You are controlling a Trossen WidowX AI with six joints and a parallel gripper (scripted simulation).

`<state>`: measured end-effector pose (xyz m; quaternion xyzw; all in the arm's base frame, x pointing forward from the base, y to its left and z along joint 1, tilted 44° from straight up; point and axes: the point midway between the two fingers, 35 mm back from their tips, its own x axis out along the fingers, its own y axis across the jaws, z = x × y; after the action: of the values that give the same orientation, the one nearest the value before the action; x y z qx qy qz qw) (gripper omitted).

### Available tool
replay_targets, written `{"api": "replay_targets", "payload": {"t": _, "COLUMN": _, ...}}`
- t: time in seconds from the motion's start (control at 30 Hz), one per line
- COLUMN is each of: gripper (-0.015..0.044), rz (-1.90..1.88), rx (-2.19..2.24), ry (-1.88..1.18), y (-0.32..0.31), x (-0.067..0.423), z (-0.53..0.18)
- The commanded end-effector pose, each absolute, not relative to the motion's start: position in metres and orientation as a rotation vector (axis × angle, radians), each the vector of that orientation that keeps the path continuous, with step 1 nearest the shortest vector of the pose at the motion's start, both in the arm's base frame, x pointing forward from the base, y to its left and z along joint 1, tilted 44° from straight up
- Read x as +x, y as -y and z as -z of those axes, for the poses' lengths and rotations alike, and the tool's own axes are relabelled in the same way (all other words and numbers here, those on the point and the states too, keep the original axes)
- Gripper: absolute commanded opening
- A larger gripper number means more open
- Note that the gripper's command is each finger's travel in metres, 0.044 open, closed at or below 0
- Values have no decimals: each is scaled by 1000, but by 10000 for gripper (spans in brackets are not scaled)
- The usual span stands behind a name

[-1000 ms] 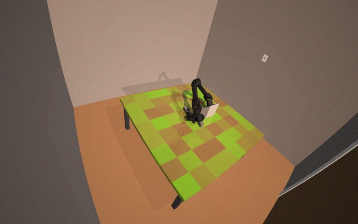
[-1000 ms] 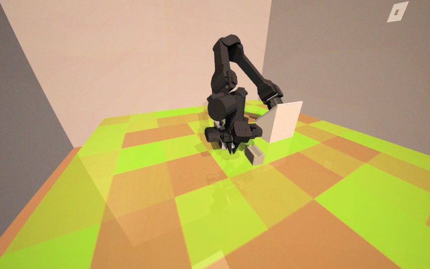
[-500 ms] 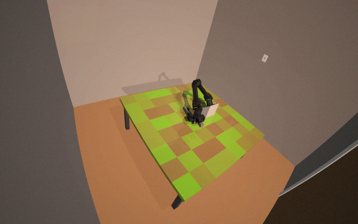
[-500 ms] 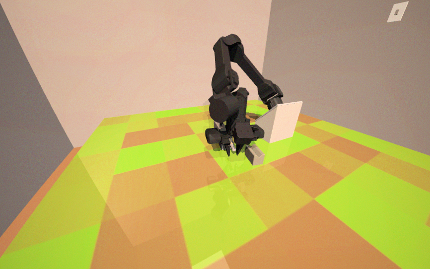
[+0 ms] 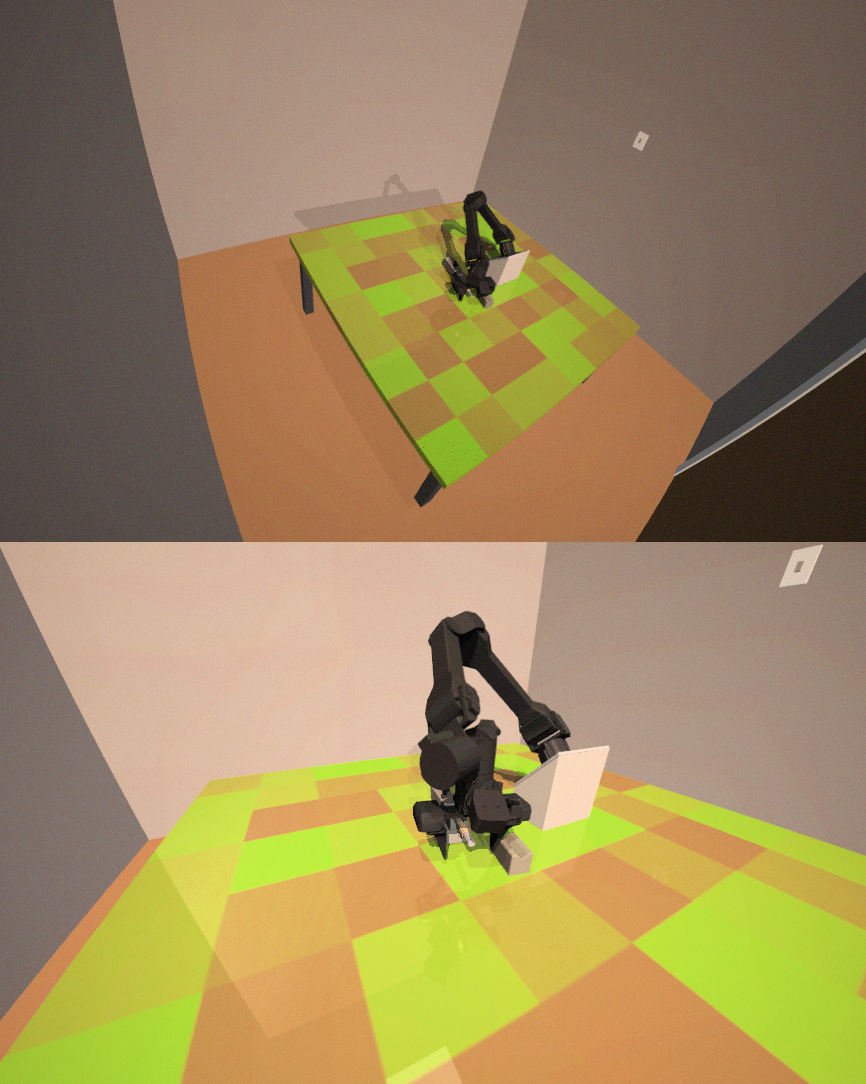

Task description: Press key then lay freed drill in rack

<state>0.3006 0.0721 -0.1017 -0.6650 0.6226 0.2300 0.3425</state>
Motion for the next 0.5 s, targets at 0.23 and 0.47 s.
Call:
{"api": "replay_targets", "payload": {"t": 0.23, "gripper": 440, "rz": -596, "rx": -1732, "ry": -1620, "y": -67, "x": 300, "z": 100}}
{"api": "replay_targets", "payload": {"t": 0.47, "gripper": 440, "rz": -596, "rx": -1732, "ry": -1620, "y": -64, "x": 300, "z": 99}}
